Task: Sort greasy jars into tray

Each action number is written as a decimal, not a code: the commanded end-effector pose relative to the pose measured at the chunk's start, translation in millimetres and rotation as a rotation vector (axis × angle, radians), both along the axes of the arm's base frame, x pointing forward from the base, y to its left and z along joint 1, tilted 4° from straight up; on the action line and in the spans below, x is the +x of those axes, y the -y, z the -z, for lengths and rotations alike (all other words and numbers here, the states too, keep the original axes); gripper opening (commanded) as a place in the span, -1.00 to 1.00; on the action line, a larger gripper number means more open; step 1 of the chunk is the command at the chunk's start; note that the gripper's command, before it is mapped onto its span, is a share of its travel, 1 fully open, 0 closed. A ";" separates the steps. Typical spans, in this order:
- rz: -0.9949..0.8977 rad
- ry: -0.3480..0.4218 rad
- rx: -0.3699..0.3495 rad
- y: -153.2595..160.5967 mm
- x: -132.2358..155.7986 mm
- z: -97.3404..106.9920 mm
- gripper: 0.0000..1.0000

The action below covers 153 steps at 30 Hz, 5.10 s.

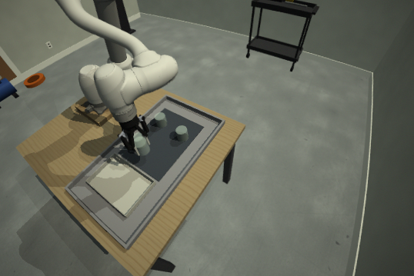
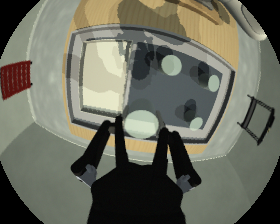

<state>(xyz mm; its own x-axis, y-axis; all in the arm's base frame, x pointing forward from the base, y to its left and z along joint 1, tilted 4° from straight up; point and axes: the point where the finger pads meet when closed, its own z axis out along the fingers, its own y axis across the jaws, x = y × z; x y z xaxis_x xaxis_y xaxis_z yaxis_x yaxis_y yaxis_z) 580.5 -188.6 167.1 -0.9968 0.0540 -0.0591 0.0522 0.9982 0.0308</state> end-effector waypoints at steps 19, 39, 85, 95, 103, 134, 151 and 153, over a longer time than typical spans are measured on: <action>0.000 0.000 0.000 58.5 -20.4 2.8 -1.00; 0.000 0.000 0.000 114.5 -39.9 5.5 -1.00; 0.000 0.000 0.000 162.6 -53.7 65.3 -1.00; 0.000 0.000 0.000 162.0 -52.4 86.1 -1.00; 0.000 0.000 0.000 161.5 -51.2 107.0 -1.00; 0.000 0.000 0.000 160.8 -49.6 131.9 1.00; 0.000 0.000 0.000 160.8 -49.6 131.9 1.00; 0.000 0.000 0.000 160.8 -49.6 131.9 1.00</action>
<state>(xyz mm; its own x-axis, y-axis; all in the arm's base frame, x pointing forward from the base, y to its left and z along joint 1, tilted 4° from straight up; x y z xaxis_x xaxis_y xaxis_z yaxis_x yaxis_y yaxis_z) 530.8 -349.4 35.0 -0.9968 0.0538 -0.0591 0.0520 0.9982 0.0311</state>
